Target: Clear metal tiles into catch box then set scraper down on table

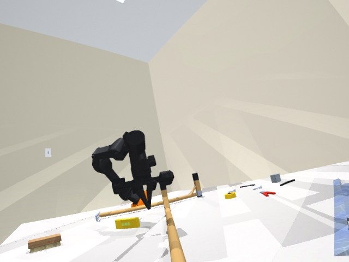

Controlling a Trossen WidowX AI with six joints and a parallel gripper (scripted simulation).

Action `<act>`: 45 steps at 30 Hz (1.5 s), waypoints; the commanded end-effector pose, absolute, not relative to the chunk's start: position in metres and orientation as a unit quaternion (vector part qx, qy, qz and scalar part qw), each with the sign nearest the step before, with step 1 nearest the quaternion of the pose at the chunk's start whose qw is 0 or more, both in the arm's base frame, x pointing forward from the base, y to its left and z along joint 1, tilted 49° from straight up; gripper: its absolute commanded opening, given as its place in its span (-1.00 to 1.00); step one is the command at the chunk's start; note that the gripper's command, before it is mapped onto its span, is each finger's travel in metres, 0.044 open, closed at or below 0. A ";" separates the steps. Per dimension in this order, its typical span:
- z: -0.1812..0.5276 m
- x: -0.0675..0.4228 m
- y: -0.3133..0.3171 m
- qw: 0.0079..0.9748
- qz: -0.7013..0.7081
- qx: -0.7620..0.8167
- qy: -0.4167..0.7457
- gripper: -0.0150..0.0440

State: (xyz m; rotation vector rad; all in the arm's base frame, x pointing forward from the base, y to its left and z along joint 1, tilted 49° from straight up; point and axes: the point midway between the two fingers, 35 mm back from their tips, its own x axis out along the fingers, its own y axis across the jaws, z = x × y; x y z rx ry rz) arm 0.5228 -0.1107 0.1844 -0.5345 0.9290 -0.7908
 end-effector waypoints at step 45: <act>0.139 0.520 -0.150 0.789 -0.374 -0.239 0.424 -0.49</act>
